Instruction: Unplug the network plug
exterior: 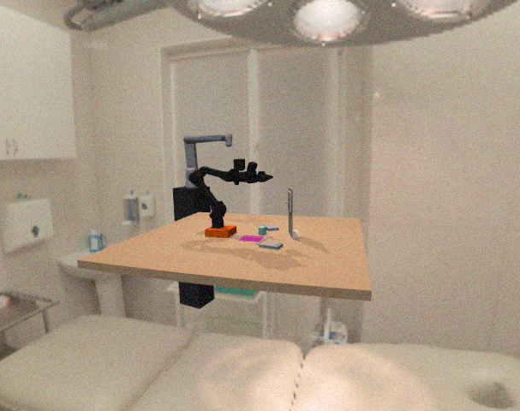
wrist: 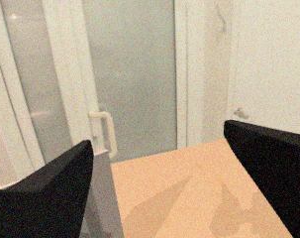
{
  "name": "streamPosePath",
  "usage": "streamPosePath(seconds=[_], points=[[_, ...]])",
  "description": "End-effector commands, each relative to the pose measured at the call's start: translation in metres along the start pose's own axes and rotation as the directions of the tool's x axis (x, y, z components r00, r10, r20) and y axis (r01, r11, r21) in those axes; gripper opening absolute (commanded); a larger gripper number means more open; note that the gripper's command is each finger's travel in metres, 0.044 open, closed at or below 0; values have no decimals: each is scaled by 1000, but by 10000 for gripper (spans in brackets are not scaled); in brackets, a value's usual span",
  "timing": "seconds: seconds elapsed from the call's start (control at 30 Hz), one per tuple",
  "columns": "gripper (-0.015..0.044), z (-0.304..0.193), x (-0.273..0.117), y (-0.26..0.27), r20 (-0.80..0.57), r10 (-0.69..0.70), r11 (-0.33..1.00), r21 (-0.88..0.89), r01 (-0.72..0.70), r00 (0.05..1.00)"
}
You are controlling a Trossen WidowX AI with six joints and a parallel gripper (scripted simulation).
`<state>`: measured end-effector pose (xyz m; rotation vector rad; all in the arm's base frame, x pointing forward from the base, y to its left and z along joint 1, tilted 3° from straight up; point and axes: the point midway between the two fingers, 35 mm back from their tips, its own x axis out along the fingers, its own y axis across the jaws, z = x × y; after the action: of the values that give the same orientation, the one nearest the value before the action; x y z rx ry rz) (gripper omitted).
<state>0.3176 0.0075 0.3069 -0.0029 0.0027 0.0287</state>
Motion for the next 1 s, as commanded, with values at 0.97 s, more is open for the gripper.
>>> streamPosePath(seconds=[0.97], points=[[156, -98, 9, 25, 11, 434, 501, 828, -252, 901]])
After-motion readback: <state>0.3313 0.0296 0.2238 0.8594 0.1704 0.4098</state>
